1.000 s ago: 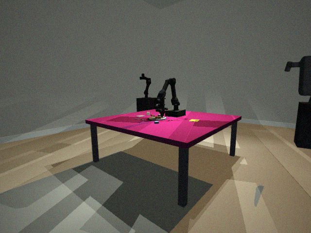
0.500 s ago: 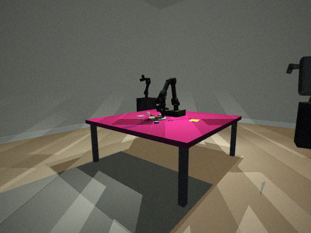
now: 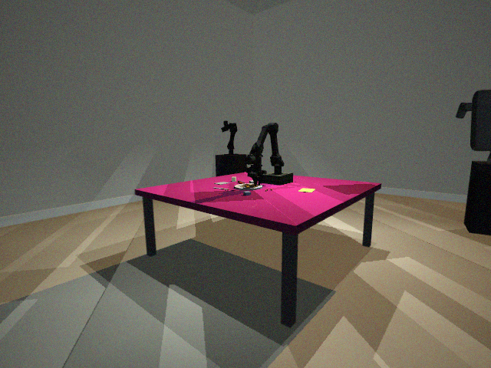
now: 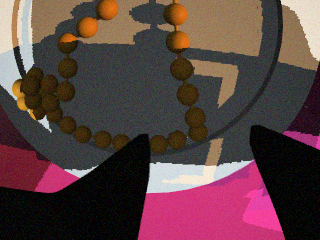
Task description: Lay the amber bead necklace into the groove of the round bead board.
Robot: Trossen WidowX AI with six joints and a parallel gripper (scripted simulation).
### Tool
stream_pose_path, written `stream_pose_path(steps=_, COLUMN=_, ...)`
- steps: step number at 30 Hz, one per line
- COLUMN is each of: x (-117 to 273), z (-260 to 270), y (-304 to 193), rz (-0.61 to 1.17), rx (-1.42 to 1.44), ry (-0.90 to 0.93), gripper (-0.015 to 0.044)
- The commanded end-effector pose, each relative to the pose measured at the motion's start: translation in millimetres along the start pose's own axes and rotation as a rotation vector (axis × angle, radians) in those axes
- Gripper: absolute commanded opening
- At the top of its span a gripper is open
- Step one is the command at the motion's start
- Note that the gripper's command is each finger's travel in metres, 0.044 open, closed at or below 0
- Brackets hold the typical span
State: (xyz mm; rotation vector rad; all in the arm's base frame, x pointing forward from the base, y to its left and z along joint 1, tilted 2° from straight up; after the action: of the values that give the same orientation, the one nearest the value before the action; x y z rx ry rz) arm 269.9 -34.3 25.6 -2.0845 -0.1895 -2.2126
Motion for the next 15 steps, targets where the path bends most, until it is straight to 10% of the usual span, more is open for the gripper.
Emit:
stream_pose_path(steps=1, x=1.8, z=0.0, y=0.0, rz=-0.001, rx=-0.002, ry=0.0, gripper=0.0368)
stream_pose_path(steps=15, x=4.7, z=-0.5, y=-0.2, rz=-0.002, rx=-0.006, ry=-0.001, gripper=0.044)
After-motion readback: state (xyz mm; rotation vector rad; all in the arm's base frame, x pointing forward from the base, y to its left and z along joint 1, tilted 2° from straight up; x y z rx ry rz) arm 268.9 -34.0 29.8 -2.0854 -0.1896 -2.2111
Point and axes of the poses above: the point midway between the two fingers, 35 mm back from their tips, its own x axis back along the fingers, its own z axis across the jaws, y = z × x, the point moved 3 cm from there along x, back along the fingers, and after that the axes turned 7 degrees about x, right-handed, at the moved point
